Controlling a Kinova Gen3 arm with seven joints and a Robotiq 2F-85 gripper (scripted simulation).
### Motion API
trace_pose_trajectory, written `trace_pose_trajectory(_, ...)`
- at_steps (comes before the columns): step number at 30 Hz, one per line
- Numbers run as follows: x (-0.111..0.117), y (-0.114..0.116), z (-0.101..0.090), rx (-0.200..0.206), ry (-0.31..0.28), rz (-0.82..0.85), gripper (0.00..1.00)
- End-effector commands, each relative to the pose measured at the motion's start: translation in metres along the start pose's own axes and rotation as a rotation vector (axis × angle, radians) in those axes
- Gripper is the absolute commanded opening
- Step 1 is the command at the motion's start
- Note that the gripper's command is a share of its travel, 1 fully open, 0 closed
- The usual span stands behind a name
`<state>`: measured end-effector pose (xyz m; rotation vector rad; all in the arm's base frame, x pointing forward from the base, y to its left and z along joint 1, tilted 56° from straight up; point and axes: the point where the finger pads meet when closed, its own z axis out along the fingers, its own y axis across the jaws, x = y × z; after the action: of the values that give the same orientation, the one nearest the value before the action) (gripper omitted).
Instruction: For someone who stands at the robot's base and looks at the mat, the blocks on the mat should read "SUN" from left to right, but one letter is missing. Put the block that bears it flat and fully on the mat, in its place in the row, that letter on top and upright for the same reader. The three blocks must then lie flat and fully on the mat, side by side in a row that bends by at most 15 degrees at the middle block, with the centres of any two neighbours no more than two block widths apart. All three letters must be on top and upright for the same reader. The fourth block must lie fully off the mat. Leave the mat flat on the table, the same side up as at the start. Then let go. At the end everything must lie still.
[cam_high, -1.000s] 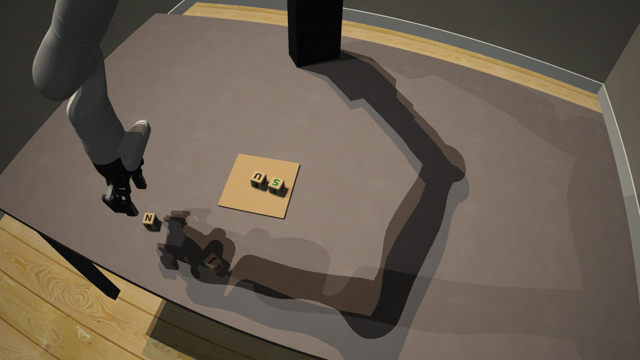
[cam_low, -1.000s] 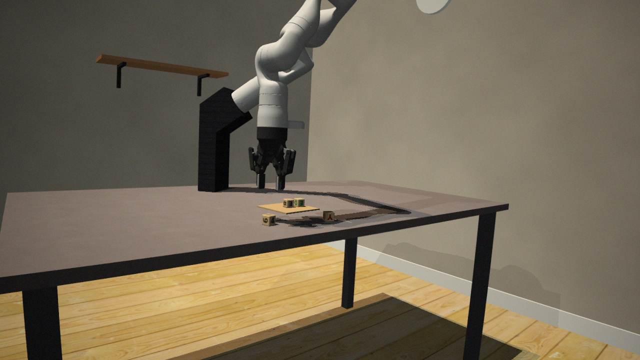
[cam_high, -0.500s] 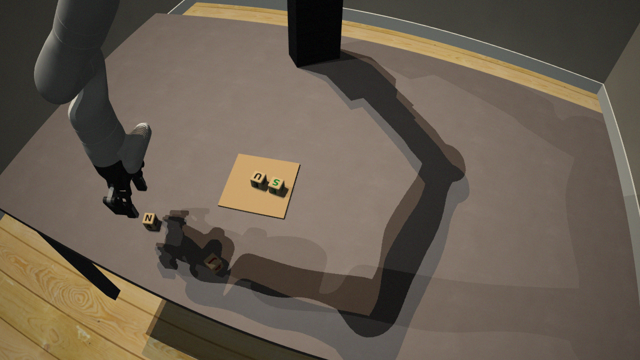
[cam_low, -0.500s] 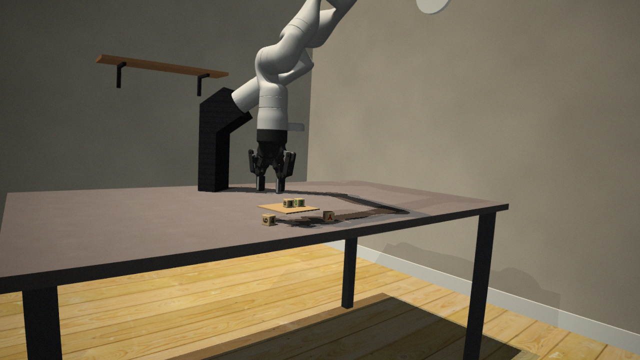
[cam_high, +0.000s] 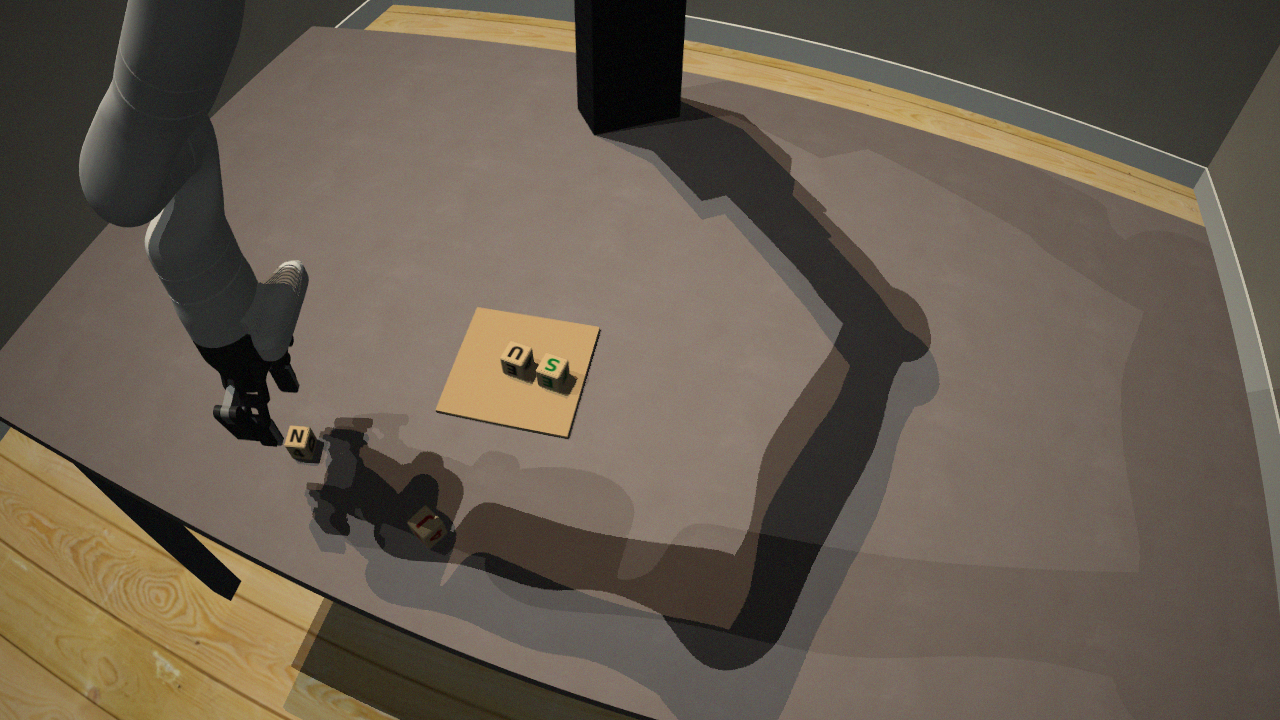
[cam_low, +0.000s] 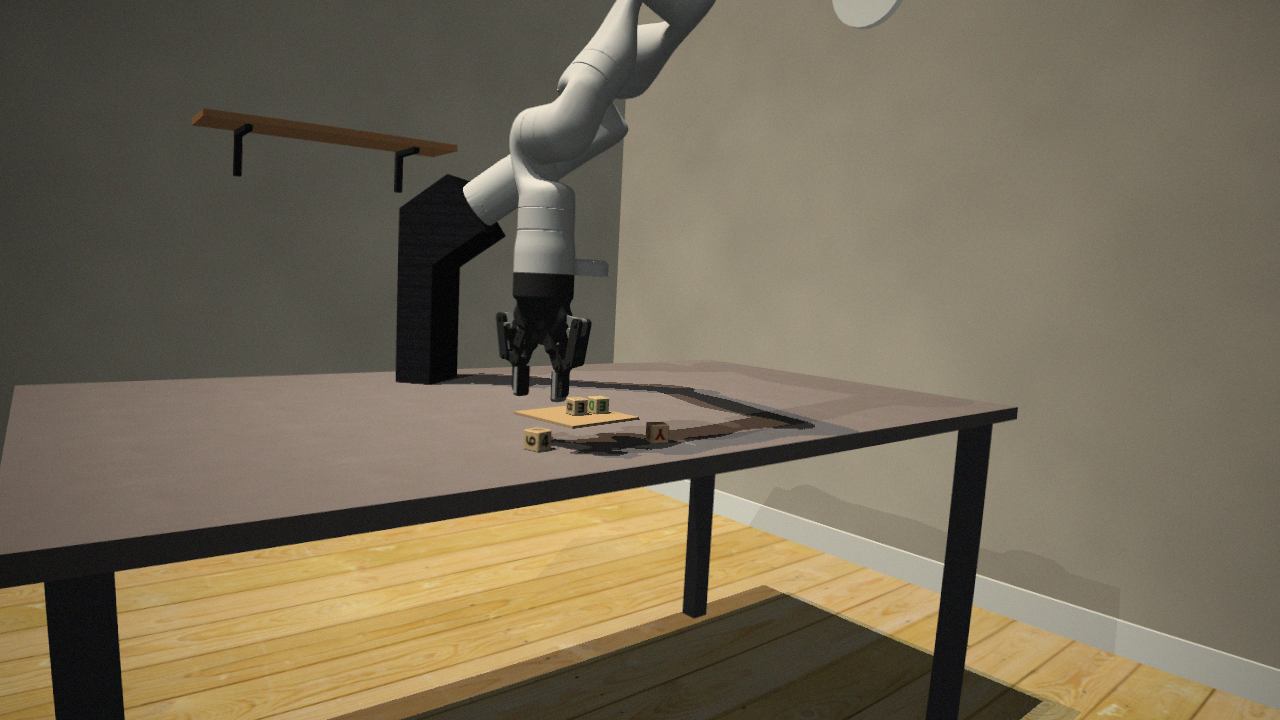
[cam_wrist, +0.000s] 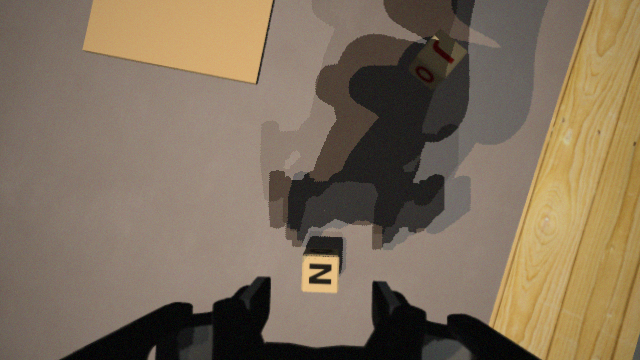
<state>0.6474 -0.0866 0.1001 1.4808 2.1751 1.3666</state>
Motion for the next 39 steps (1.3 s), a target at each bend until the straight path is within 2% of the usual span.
trace_pose_trajectory(1,0.001,-0.001,0.006,0.001,0.003,0.001,0.62)
trace_pose_trajectory(20,0.001,-0.002,0.026,0.001,0.003,0.001,0.62)
trace_pose_trajectory(39,0.001,-0.002,0.028,0.001,0.003,0.001,0.62)
